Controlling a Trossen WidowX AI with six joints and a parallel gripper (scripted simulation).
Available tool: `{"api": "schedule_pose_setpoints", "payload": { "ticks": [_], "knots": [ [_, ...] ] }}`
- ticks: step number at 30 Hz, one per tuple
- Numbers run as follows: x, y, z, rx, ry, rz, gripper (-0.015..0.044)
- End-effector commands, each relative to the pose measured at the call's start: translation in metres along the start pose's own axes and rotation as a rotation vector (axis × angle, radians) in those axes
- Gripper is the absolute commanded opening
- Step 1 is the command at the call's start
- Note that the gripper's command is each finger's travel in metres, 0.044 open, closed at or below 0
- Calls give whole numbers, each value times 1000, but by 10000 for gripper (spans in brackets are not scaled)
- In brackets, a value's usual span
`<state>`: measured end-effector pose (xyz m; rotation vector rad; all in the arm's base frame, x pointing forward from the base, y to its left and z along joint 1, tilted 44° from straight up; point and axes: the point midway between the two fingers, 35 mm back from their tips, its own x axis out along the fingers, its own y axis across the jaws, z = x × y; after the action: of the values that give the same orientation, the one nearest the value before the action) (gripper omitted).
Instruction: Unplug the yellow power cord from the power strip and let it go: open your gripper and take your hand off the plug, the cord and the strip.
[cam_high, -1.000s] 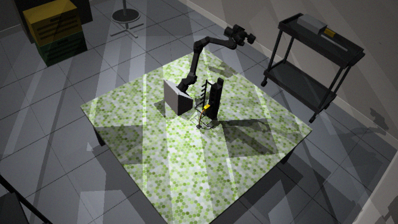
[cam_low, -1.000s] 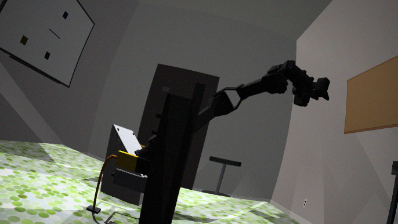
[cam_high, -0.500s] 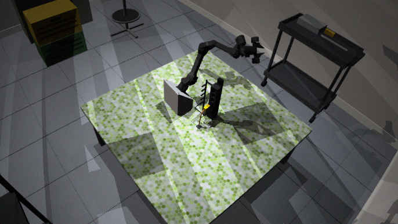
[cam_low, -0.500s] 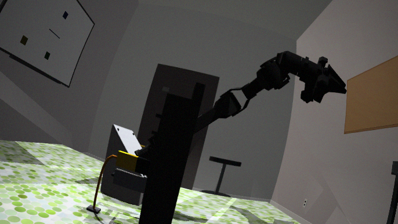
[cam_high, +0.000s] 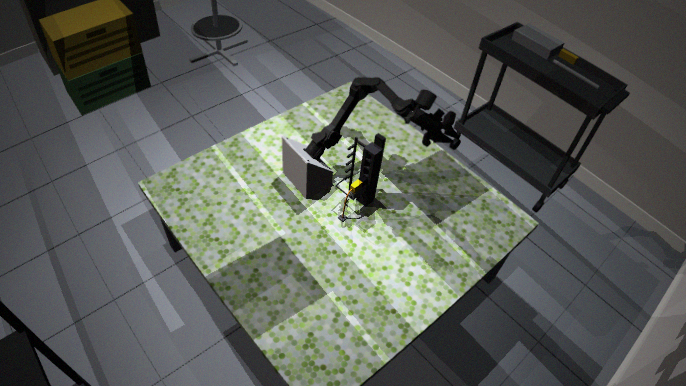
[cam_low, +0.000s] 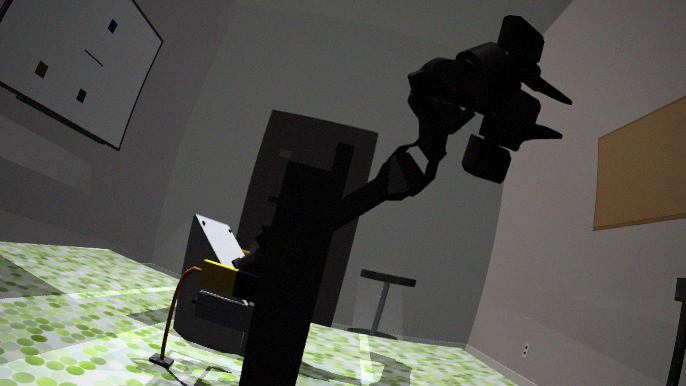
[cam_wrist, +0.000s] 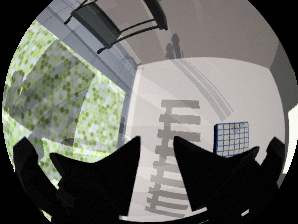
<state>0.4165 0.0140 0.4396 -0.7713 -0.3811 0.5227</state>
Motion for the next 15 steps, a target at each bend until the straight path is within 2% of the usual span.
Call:
{"api": "schedule_pose_setpoints", "payload": {
  "ticks": [1,9,15],
  "knots": [
    [-8,16,-66,301,173,27,160],
    [-51,75,-182,1003,555,13,160],
    [-103,136,-241,1564,871,-78,160]
  ]
}}
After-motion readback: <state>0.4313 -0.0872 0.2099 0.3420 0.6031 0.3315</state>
